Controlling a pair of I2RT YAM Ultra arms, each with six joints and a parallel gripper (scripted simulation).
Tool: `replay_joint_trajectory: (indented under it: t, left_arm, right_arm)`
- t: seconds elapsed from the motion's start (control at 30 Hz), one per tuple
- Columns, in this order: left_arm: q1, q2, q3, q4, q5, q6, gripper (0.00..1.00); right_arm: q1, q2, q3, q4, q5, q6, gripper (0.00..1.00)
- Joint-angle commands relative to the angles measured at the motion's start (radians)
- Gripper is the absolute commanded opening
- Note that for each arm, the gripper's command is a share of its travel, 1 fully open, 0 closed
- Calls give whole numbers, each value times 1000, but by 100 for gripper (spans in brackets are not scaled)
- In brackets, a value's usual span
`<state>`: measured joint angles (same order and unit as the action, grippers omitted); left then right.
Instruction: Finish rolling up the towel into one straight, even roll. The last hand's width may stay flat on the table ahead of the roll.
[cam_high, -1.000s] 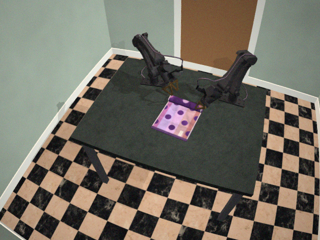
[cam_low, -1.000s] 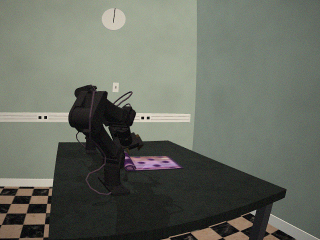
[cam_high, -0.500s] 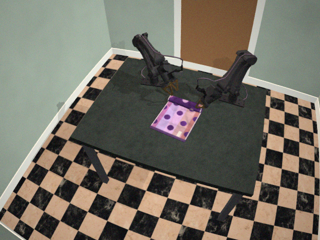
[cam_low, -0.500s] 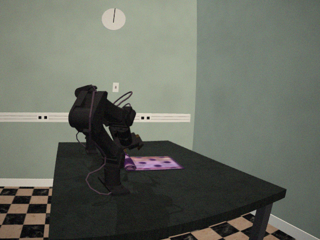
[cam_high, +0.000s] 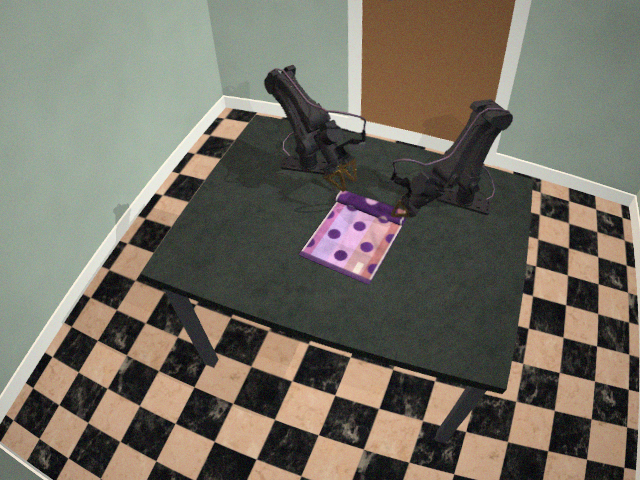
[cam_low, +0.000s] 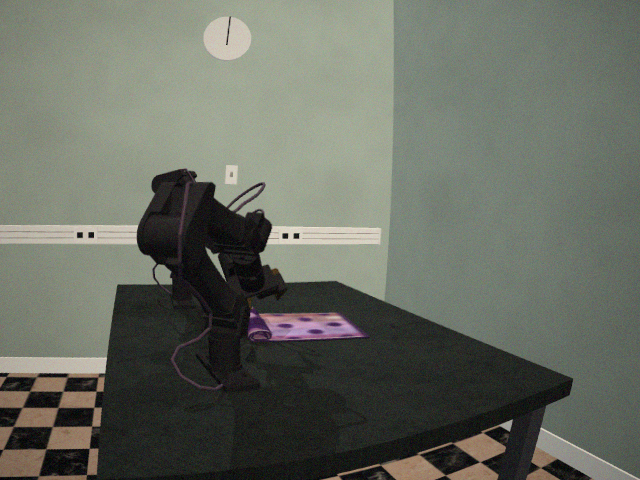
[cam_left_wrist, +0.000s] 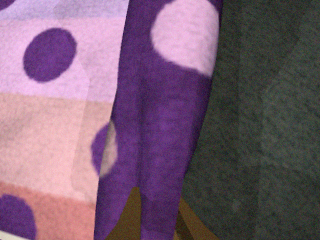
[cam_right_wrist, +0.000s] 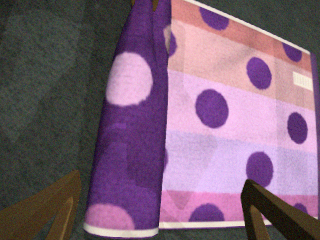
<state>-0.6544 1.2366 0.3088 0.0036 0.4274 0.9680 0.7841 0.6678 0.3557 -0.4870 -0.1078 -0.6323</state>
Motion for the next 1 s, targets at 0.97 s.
replay_joint_trajectory:
  t: [0.97]
  left_arm:
    - [201,558,598,-852,364,102,15]
  right_arm:
    - [25,23,-19,36,45,52,98]
